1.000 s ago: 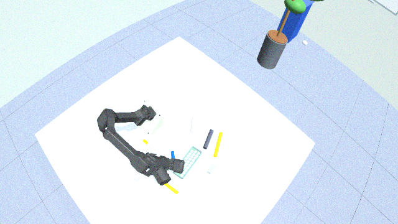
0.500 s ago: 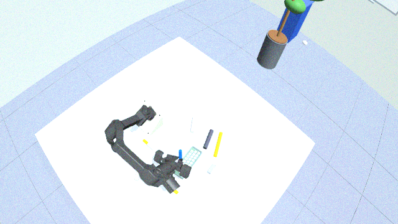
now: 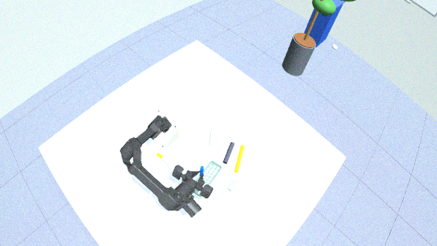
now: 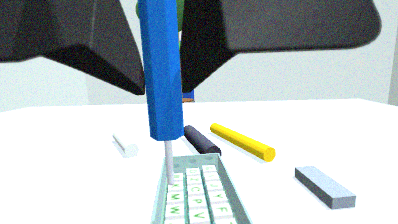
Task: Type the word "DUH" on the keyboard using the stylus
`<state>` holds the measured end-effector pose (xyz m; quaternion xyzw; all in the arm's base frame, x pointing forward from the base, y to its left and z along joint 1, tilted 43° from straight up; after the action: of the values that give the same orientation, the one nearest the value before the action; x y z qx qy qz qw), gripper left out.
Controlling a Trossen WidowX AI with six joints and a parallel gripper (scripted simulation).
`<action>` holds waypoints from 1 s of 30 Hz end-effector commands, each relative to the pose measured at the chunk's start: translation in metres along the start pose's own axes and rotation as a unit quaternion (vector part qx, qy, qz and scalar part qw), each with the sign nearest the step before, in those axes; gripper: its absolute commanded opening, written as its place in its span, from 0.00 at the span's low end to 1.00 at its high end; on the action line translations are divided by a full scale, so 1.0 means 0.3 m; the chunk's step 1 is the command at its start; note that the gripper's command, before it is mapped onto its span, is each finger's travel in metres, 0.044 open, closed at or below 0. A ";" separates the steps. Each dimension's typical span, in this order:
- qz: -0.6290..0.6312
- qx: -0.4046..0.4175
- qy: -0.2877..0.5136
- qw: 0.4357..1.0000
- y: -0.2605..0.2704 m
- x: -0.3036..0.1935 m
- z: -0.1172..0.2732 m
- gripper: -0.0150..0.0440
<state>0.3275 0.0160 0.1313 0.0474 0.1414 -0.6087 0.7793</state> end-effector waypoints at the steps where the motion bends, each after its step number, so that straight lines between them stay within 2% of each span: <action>1: -0.002 -0.003 0.003 1.000 -0.003 0.054 -0.037 0.25; 18: -0.002 -0.003 0.003 1.000 -0.005 0.070 -0.046 0.25; 21: -0.002 -0.003 0.003 1.000 0.002 0.072 -0.045 0.39; 30: -0.002 -0.003 0.003 1.000 0.008 0.074 -0.045 0.39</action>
<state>0.3318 -0.0008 0.1115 0.0467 0.1465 -0.6109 0.7766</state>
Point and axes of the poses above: the point midway between the two fingers, 35 mm back from their tips, its own z axis back along the fingers, its own y axis across the jaws, x = y × z, the point moved 3 cm from there along z, back along the fingers, and after that the axes turned 2 degrees about -z, right-handed, at the moved point
